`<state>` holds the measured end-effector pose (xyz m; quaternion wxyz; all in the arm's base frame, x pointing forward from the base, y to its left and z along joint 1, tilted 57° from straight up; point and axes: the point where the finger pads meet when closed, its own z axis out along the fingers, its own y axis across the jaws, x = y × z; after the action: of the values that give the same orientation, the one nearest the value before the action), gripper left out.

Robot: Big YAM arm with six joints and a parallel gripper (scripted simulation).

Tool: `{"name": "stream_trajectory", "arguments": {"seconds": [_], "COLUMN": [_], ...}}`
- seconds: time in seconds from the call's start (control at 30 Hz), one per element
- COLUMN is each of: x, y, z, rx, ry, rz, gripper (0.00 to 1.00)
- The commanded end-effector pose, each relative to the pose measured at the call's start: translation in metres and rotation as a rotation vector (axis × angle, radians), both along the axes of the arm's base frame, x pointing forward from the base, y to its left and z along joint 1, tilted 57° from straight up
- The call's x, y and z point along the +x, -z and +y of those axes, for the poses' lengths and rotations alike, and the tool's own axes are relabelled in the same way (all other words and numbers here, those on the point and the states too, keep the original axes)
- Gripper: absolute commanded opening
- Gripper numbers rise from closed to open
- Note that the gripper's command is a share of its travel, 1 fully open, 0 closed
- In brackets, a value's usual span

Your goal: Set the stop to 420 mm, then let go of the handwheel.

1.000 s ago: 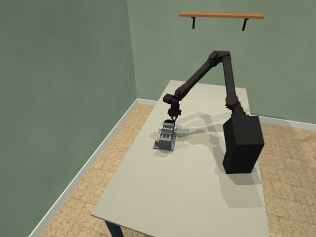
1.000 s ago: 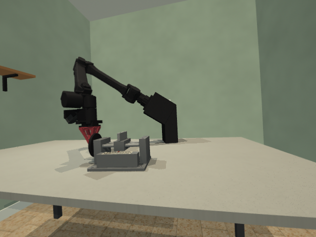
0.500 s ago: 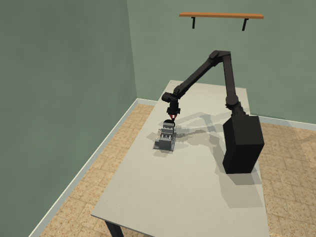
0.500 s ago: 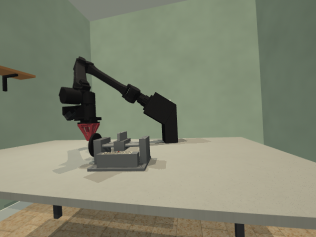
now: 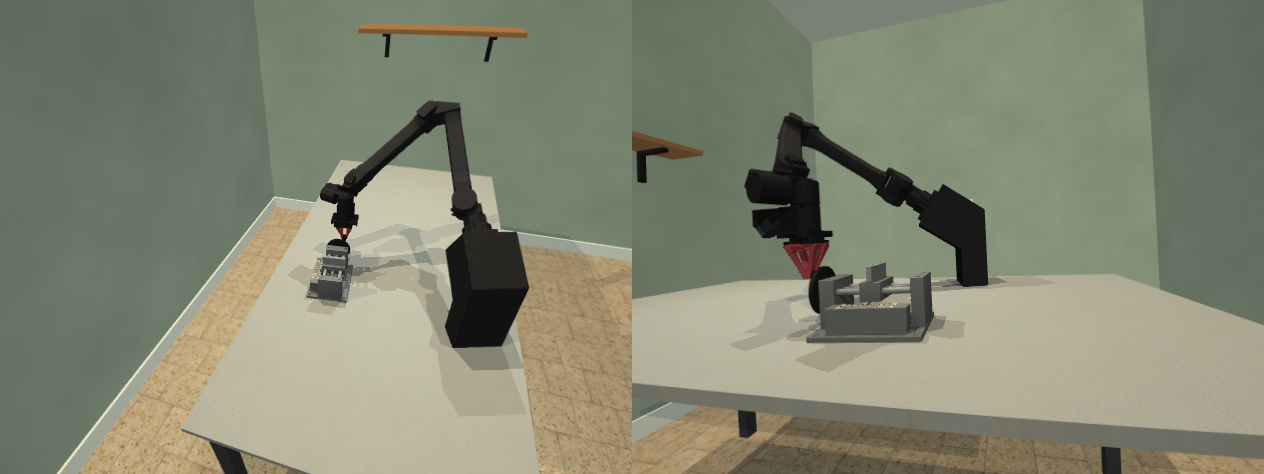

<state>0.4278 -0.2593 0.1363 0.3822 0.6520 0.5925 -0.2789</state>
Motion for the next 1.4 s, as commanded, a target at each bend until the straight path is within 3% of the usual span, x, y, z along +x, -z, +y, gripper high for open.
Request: {"name": "stream_trajectory", "arguments": {"seconds": [0.0, 0.2, 0.23, 0.3, 1.37], "x": [0.017, 0.022, 0.024, 0.027, 0.045], "y": [-0.023, -0.015, -0.023, -0.014, -0.016], "z": [0.016, 0.017, 0.018, 0.018, 0.018], "rx": [-0.018, -0.013, -0.013, -0.010, -0.009], "ry": [-0.025, -0.025, -0.028, -0.027, -0.034], "rz": [-0.040, -0.020, -0.038, -0.015, -0.018], "gripper": [0.06, 0.06, 0.06, 0.06, 0.06]}}
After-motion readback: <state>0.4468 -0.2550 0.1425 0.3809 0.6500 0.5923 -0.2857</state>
